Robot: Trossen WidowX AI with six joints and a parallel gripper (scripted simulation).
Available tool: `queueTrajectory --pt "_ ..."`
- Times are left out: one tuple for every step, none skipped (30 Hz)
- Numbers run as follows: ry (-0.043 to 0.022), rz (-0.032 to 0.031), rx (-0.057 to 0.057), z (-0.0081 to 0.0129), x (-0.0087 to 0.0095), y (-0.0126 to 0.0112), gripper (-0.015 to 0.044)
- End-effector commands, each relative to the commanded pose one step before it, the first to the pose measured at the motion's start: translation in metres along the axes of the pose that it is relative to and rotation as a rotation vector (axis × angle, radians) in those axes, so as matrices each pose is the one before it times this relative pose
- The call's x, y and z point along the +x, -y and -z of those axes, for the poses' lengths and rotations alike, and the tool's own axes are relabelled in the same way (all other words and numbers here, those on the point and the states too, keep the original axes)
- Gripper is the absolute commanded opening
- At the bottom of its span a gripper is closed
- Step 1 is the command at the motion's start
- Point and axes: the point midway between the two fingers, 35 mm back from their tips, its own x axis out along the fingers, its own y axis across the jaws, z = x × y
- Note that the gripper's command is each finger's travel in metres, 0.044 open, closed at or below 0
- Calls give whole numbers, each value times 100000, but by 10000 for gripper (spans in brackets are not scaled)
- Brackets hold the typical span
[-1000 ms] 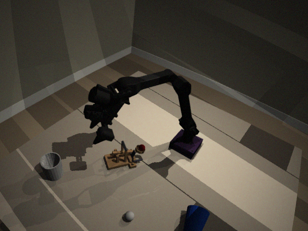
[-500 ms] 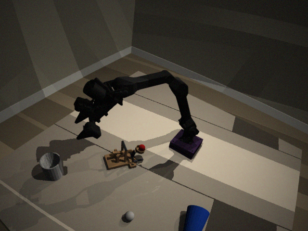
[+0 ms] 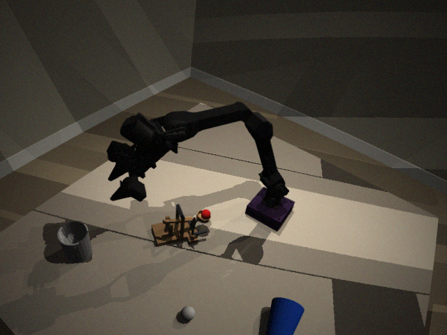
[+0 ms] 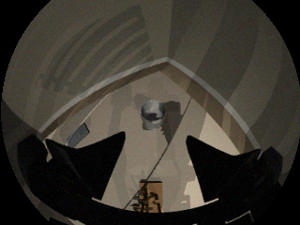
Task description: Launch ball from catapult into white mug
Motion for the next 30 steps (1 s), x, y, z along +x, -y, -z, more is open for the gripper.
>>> queueTrajectory --pt "223 378 -328 -61 35 71 282" --pt "0 0 0 0 0 0 256" --pt "0 0 0 0 0 0 230" --pt "0 0 0 0 0 0 204" --pt "0 0 0 0 0 0 177" --pt "0 0 0 0 0 0 151" --pt "0 0 0 0 0 0 125" --pt "0 0 0 0 0 0 99" --pt "0 0 0 0 0 0 72" --pt "0 0 0 0 0 0 46" --pt "0 0 0 0 0 0 20" --pt "0 0 0 0 0 0 0" --pt "0 0 0 0 0 0 0" --pt "0 0 0 0 0 0 0" --pt "0 0 0 0 0 0 0" --pt "0 0 0 0 0 0 0" --pt "0 0 0 0 0 0 0" --pt "0 0 0 0 0 0 0" --pt "0 0 0 0 0 0 0" --pt "0 0 0 0 0 0 0" --pt "-317 51 -331 90 16 -50 0" --pt "-951 150 -998 270 48 -150 0" --pt "-1582 244 -1678 447 78 -252 0" --pt "-1918 285 -2065 537 92 -310 0" --pt "-1913 274 -2092 531 91 -315 0" --pt "-1908 263 -2119 523 89 -320 0" --pt "-1902 252 -2146 516 88 -325 0" --pt "-1896 242 -2172 509 86 -329 0" --pt "-1890 232 -2198 502 85 -334 0" --pt "-1884 222 -2223 494 83 -338 0"
